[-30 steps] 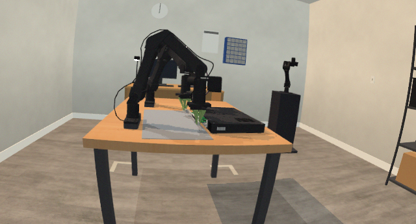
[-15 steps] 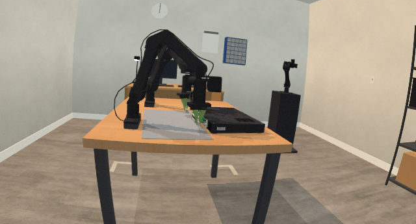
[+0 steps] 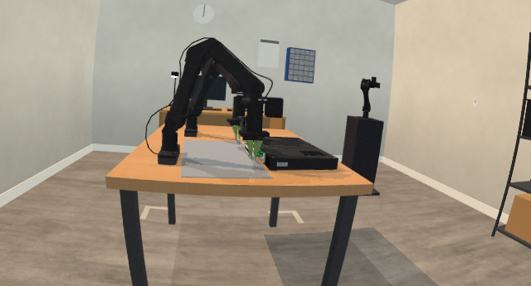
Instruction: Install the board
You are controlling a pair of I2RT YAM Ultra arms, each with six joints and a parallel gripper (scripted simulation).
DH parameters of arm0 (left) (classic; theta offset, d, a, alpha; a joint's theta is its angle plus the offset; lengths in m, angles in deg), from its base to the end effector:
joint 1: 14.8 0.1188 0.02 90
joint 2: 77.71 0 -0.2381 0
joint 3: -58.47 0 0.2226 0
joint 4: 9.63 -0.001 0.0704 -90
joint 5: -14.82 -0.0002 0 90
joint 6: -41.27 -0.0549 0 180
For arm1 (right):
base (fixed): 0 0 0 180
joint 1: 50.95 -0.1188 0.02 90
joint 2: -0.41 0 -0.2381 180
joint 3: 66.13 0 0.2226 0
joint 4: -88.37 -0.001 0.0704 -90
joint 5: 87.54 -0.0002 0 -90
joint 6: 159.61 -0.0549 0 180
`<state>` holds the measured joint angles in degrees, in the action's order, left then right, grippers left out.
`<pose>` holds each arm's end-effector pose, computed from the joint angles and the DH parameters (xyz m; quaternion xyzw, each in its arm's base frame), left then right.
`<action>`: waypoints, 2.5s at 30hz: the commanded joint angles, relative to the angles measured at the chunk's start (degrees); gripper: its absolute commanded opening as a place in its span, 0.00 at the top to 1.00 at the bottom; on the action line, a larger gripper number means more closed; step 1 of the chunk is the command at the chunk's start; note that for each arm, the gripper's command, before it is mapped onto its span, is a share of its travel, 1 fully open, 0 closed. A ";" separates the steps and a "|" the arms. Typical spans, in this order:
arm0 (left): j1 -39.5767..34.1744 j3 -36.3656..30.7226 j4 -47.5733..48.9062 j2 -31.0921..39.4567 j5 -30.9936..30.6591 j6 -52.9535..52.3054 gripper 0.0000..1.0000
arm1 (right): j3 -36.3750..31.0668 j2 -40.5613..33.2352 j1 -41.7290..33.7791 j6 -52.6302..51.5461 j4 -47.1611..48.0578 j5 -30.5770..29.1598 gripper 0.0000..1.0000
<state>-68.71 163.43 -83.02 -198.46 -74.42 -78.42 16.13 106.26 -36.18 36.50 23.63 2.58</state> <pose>0.2120 -0.2879 0.1376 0.6665 0.7455 0.0050 0.0084 0.2831 -0.0735 0.1335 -0.7153 0.6987 -0.0122 0.0081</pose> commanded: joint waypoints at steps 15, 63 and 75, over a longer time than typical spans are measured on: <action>3.14 4.86 -1.90 -3.00 -0.73 -3.99 0.97 | 7.10 4.70 -1.70 -1.75 -4.36 -0.10 0.97; 4.72 8.78 -4.37 -5.28 -0.32 1.66 0.97 | 10.33 6.64 -2.29 -8.86 -4.21 0.39 0.97; 4.31 8.96 -4.42 -5.35 -0.15 4.95 0.97 | 9.99 6.35 -2.29 -11.86 -3.86 0.45 0.97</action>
<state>-64.67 170.73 -86.76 -202.85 -75.54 -75.15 25.58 112.90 -38.04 26.16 18.80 1.95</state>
